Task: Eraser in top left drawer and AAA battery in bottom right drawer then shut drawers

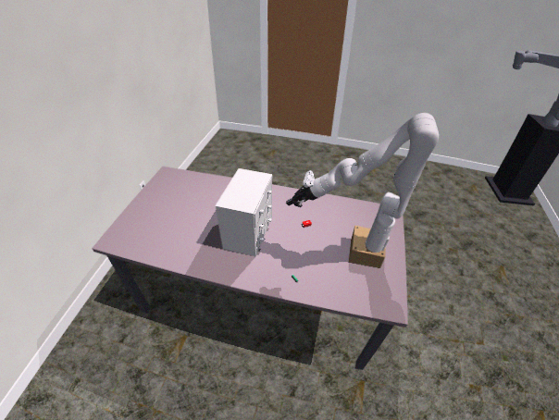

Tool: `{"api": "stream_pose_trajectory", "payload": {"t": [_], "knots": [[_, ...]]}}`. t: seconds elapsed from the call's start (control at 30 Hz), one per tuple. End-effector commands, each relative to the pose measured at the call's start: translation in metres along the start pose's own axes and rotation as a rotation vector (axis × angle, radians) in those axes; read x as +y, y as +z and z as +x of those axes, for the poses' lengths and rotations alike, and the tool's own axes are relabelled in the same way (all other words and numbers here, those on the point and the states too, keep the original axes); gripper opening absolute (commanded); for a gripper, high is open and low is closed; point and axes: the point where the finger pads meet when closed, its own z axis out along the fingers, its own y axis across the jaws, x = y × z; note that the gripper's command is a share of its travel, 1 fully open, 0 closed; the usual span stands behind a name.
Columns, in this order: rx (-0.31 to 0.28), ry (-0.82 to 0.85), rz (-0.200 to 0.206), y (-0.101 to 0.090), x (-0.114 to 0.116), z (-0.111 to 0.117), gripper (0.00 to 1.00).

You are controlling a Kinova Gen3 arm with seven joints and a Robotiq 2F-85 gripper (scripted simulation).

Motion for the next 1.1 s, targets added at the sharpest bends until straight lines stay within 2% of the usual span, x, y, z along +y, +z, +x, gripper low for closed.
{"api": "stream_pose_trajectory", "payload": {"t": [0.0,0.67,1.07], "knots": [[-0.001,0.006,0.009,-0.002,-0.002,0.004,0.0],[-0.077,0.005,0.009,-0.013,-0.002,0.005,0.0],[-0.158,0.005,0.008,-0.025,-0.001,0.007,0.0]]}}
